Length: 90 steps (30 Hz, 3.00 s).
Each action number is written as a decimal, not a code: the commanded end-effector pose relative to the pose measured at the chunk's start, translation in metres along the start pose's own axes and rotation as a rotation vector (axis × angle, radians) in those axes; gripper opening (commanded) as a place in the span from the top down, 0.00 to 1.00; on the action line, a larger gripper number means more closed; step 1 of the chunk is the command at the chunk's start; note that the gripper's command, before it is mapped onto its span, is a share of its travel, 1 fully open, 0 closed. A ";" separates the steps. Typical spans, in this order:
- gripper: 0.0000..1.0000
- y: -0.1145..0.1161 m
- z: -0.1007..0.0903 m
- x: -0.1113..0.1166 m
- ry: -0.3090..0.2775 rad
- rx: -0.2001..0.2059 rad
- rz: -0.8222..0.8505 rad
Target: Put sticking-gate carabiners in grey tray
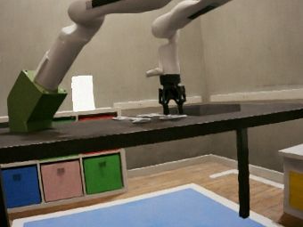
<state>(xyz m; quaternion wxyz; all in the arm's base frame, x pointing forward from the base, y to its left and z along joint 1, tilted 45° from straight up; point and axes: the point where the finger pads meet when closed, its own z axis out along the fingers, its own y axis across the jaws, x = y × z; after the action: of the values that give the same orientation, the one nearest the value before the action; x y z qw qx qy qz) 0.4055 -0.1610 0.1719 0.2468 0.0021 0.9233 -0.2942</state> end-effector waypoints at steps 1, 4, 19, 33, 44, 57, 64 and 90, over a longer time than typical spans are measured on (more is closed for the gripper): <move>0.00 0.004 0.002 -0.002 -0.003 -0.008 0.006; 0.00 0.004 0.002 -0.002 -0.003 -0.008 0.006; 0.00 0.004 0.006 -0.003 0.002 -0.004 0.000; 0.25 0.004 0.005 0.000 0.006 -0.005 0.001; 0.25 0.004 0.005 -0.001 0.006 -0.005 0.001; 0.25 0.004 0.005 -0.001 0.006 -0.005 0.001; 0.25 0.004 0.005 -0.001 0.006 -0.006 0.001; 0.29 0.004 0.005 -0.001 0.006 -0.006 0.001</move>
<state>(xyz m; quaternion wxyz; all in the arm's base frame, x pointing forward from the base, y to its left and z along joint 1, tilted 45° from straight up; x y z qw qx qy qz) 0.4090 -0.1592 0.1664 0.2448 0.0018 0.9251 -0.2902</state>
